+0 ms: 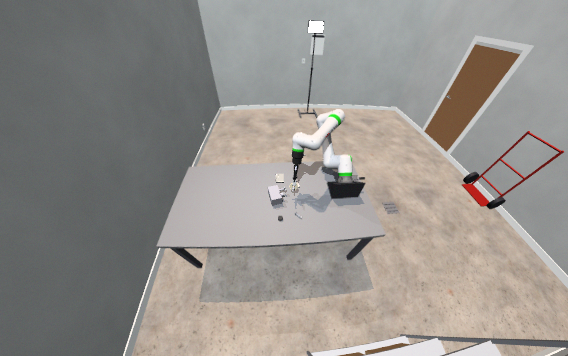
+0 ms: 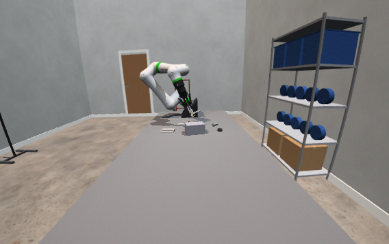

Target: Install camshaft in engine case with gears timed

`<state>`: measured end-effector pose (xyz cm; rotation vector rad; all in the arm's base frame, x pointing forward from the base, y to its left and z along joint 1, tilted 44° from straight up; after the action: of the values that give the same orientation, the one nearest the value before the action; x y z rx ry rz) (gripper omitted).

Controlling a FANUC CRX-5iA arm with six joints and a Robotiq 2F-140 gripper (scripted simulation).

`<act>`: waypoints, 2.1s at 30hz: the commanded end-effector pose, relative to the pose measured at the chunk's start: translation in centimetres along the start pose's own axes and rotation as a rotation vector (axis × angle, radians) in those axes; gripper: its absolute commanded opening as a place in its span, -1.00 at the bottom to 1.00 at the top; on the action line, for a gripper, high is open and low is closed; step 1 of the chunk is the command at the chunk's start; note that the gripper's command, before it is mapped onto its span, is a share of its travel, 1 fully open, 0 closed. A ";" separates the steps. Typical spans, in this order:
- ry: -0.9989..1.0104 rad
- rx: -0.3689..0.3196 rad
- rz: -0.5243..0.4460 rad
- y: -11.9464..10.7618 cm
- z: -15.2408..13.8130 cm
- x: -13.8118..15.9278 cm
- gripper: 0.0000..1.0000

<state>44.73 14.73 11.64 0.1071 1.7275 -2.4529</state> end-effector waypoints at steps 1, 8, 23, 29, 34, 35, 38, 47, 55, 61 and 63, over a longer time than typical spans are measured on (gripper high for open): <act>0.271 0.006 -0.063 0.0 0.1 -0.7 -0.72; 0.568 0.004 -0.135 0.5 0.5 -1.3 -0.72; 1.172 0.029 -0.278 3.6 2.5 -2.0 -0.72; 1.172 0.029 -0.278 4.9 3.1 -2.0 -0.72; 1.172 0.029 -0.278 5.7 3.4 -1.9 -0.72; 1.172 0.029 -0.278 5.8 3.5 -1.9 -0.72; 1.172 0.029 -0.278 6.0 3.5 -1.9 -0.72; 1.172 0.029 -0.278 6.2 3.6 -1.9 -0.72; 1.172 0.029 -0.278 6.2 3.6 -1.9 -0.72; 1.172 0.029 -0.278 6.2 3.6 -1.9 -0.72; 1.172 0.029 -0.278 6.2 3.6 -1.9 -0.72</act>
<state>47.63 9.34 7.31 1.6918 2.1089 -2.7996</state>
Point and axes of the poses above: the point where the finger pads meet when closed, its own y axis out along the fingers, its own z axis across the jaws, x = y × z, the point moved 9 cm from there along -y, back along the fingers, and after that the axes turned 5 degrees about -y, right-handed, at the moved point
